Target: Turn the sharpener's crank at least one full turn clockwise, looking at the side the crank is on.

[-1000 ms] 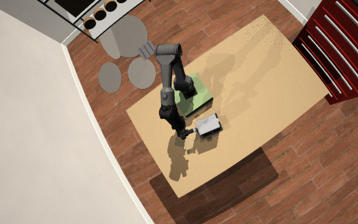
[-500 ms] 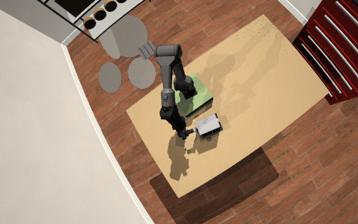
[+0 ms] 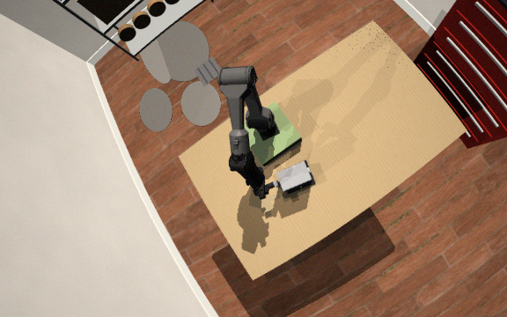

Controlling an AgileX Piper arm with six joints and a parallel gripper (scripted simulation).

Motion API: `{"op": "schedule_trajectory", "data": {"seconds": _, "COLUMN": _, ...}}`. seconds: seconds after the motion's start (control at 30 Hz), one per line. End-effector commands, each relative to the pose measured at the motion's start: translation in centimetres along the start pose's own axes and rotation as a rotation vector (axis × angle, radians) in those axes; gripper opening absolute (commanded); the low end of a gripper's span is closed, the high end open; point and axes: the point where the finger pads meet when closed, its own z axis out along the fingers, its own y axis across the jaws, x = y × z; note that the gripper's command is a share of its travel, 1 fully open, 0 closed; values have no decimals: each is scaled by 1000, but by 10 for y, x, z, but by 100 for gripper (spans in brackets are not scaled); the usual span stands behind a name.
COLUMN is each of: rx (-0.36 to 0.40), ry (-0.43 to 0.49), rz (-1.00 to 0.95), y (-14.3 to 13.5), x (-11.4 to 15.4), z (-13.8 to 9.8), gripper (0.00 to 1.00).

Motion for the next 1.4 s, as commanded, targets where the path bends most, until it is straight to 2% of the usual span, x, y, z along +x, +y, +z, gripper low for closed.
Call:
{"op": "schedule_trajectory", "data": {"seconds": 0.0, "rx": 3, "ry": 3, "rz": 0, "y": -1, "x": 1, "z": 3, "gripper": 69}}
{"op": "schedule_trajectory", "data": {"seconds": 0.3, "rx": 3, "ry": 3, "rz": 0, "y": -1, "x": 1, "z": 12, "gripper": 69}}
{"op": "schedule_trajectory", "data": {"seconds": 0.93, "rx": -1, "ry": 0, "rz": 0, "y": 0, "x": 0, "z": 10, "gripper": 69}}
{"op": "schedule_trajectory", "data": {"seconds": 0.97, "rx": -1, "ry": 0, "rz": 0, "y": 0, "x": 0, "z": 10, "gripper": 20}}
{"op": "schedule_trajectory", "data": {"seconds": 1.37, "rx": -1, "ry": 0, "rz": 0, "y": 0, "x": 0, "z": 10, "gripper": 20}}
